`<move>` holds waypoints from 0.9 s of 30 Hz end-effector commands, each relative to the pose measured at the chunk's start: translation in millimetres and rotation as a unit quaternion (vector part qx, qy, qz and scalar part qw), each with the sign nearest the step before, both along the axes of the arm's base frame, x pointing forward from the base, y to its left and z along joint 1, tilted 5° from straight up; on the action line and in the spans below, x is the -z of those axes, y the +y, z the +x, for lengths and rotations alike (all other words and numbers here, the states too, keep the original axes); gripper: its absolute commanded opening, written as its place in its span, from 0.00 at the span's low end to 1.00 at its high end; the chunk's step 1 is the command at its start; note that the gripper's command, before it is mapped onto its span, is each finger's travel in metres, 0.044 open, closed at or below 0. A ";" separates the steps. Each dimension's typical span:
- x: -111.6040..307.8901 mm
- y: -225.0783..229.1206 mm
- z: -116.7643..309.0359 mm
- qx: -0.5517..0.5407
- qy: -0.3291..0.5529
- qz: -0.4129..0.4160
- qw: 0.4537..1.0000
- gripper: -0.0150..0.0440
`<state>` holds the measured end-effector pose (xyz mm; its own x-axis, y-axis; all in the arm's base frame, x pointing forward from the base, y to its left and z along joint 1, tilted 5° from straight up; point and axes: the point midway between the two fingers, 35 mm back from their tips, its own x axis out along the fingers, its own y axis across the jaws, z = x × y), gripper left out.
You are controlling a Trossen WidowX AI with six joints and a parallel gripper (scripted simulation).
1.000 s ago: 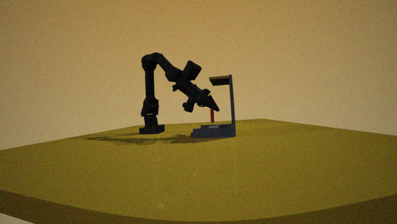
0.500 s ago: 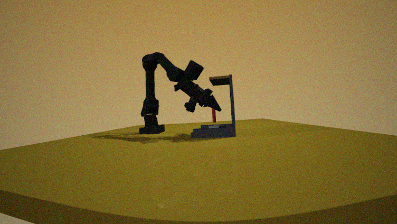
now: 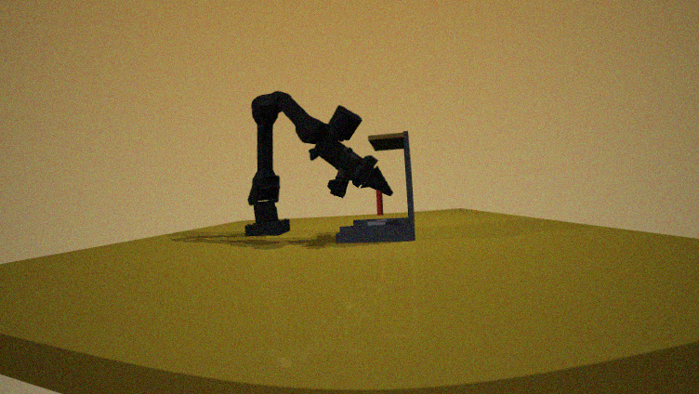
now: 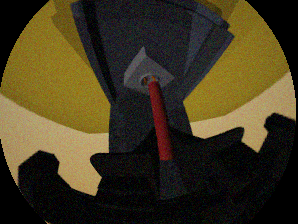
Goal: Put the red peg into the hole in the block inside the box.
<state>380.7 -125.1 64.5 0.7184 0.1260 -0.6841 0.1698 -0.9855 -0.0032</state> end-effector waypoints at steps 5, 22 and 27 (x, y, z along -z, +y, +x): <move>0.5 -2.4 4.7 0.003 0.001 0.000 1.000 0.25; 10.0 -3.1 4.3 0.003 0.001 0.000 1.000 0.25; 14.8 -1.8 3.1 0.003 0.001 0.000 1.000 0.25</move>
<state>386.9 -128.3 56.8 0.7244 0.1220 -0.6785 0.1687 -0.9857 0.0028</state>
